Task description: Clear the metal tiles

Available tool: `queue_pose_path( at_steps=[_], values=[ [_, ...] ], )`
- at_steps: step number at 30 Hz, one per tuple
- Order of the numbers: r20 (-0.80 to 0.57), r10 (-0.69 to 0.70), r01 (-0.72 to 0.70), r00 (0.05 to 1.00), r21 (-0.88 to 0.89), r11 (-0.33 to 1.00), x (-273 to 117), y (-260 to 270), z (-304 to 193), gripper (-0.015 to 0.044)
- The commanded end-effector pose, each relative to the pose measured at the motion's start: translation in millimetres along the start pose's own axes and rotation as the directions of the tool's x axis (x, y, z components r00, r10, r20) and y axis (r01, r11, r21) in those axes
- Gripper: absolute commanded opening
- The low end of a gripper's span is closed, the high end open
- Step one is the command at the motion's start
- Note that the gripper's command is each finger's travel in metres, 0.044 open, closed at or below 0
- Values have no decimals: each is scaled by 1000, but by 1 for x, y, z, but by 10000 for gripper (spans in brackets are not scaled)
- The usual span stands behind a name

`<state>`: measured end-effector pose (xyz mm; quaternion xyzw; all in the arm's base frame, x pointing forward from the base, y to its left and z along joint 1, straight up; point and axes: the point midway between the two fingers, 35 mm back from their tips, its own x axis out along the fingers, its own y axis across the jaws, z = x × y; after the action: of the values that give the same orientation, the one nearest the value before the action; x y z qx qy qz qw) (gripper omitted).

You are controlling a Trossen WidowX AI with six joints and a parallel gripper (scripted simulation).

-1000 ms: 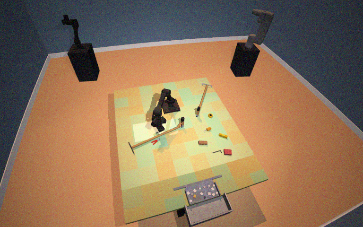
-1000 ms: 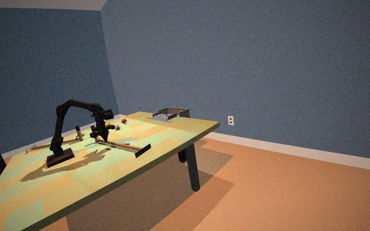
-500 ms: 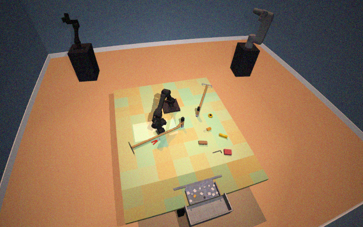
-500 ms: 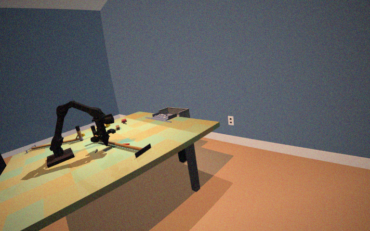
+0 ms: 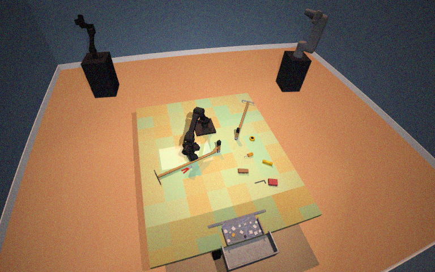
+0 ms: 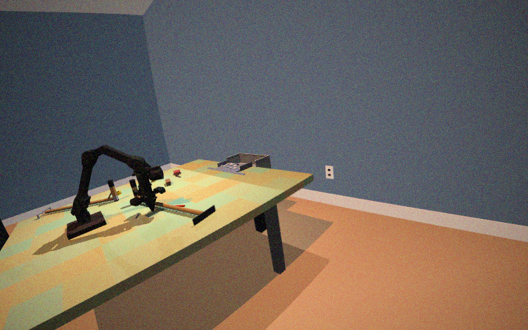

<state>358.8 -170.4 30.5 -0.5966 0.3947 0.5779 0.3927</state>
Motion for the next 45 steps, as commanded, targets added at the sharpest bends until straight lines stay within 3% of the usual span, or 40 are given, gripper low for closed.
queue_pose_path(
  at_steps=[1,45],
  values=[
    [1,-6,6,1000,0,1000,-1,-6,-1,0],
    [1,-10,10,1000,0,1000,-4,-50,-7,0]
  ],
)
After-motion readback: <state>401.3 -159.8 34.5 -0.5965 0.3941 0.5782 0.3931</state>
